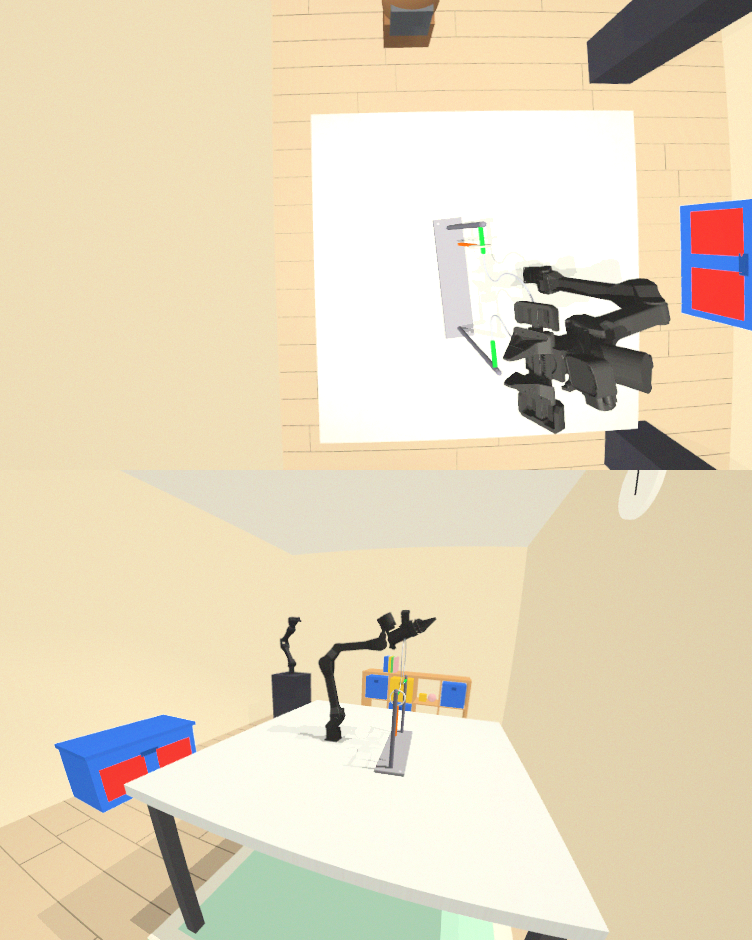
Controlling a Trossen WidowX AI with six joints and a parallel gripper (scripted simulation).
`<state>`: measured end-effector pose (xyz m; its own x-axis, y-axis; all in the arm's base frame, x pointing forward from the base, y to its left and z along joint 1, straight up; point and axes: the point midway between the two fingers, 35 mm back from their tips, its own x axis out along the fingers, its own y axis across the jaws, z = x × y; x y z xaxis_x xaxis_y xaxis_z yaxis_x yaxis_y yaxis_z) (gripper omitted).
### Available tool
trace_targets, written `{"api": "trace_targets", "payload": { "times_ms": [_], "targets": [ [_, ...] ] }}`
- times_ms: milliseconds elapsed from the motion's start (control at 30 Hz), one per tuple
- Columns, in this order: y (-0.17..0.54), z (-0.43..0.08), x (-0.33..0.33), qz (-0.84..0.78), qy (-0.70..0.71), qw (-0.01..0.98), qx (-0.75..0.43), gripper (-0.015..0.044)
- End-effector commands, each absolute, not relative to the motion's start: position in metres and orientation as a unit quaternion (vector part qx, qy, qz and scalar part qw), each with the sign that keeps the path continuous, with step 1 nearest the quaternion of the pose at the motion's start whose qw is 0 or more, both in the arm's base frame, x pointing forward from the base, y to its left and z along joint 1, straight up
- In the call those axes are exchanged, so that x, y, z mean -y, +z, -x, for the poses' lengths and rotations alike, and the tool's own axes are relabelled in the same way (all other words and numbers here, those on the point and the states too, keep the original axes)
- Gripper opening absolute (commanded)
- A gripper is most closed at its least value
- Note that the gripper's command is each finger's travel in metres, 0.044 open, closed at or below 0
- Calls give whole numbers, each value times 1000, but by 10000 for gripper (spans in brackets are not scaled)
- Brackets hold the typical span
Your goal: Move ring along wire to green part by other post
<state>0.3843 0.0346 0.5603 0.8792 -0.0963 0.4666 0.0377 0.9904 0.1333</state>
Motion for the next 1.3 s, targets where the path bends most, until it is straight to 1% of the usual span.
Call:
{"api": "trace_targets", "payload": {
  "times_ms": [0, 233, 400, 533, 1000, 1133, 1267],
  "targets": [
    [562, -374, -3, -18, -73, 968, 241, 160],
    [557, -359, 68, 33, -169, 959, 225, 160],
    [532, -355, 122, 58, -240, 950, 192, 160],
    [511, -354, 157, 82, -270, 944, 170, 160],
    [441, -333, 260, 153, -330, 926, 98, 160],
    [418, -328, 280, 172, -321, 927, 83, 160],
    [379, -322, 303, 185, -296, 935, 64, 160]
  ]
}}
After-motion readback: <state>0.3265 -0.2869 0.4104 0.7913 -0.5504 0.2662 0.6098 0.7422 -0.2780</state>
